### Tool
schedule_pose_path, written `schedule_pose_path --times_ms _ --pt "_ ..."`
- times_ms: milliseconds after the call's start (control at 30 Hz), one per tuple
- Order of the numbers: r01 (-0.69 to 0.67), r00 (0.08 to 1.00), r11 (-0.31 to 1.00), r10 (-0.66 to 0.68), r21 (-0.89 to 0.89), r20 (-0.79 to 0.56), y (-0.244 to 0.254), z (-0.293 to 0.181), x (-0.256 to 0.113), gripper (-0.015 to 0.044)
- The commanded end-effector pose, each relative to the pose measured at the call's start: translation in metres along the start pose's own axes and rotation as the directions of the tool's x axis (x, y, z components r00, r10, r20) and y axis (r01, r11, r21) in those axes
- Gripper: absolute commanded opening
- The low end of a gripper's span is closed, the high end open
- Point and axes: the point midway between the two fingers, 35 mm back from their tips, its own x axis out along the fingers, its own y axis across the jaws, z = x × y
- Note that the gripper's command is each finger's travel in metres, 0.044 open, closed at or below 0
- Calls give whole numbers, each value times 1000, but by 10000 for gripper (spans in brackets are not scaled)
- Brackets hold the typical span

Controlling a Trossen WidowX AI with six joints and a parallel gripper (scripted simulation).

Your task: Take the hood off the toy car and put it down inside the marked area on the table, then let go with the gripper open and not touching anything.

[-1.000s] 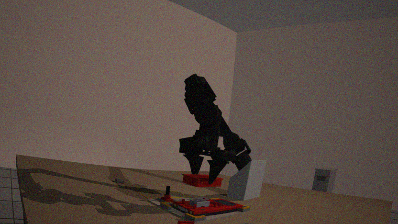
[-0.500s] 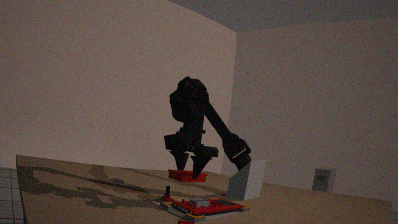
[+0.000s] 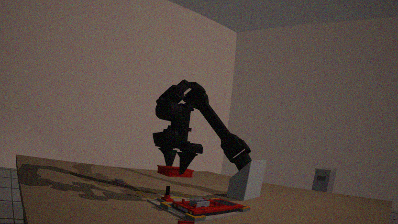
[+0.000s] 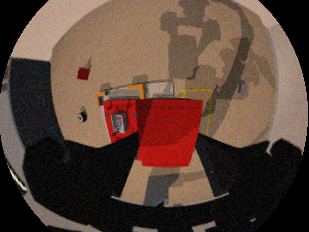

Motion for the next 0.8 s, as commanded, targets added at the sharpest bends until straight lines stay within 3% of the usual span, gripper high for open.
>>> schedule_pose_path --times_ms 0,767 --pt "7 1000 1000 -7 -7 -5 -16 -3 1 0" --pt "29 1000 1000 -29 -8 -8 -96 -23 -1 0"
